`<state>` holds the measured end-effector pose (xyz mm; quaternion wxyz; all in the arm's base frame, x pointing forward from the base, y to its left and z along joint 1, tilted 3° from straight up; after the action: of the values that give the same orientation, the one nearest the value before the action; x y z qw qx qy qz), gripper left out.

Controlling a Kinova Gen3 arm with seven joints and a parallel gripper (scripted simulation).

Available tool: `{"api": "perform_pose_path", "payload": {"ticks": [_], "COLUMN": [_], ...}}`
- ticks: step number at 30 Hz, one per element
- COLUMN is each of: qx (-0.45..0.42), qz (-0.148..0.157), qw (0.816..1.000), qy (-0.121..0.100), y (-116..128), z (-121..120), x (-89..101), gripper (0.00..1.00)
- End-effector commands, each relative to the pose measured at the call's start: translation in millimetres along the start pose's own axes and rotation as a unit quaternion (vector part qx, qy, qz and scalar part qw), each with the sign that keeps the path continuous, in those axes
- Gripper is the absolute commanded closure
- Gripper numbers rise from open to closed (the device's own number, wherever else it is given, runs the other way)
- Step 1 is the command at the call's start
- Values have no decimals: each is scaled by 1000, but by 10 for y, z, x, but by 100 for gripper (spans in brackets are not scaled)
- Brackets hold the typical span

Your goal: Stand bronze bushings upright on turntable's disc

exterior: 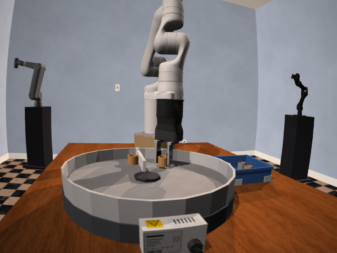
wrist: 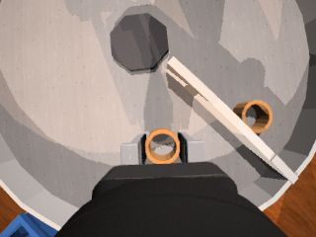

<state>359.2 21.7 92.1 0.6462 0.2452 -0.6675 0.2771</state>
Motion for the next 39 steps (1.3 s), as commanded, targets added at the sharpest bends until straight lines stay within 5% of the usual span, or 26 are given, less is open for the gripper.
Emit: {"api": "perform_pose_path", "payload": {"ticks": [1,39], "qx": [0,0], "qz": [0,0], "qw": [1000,1000], "qy": [0,0], "y": [-2,-2], "z": [0,0], "x": [-6,-47], "gripper": [100,100]}}
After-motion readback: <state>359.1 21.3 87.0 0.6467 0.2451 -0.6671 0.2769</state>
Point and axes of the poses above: the point where the finger pads meet when closed, its own x axis back along the fingers, its own z axis across the jaws, y = z × x, the point moved 10 cm from there along x, back along the fingers, and after that the axes turned 12 degrees about -x, right-handed, at the moved point
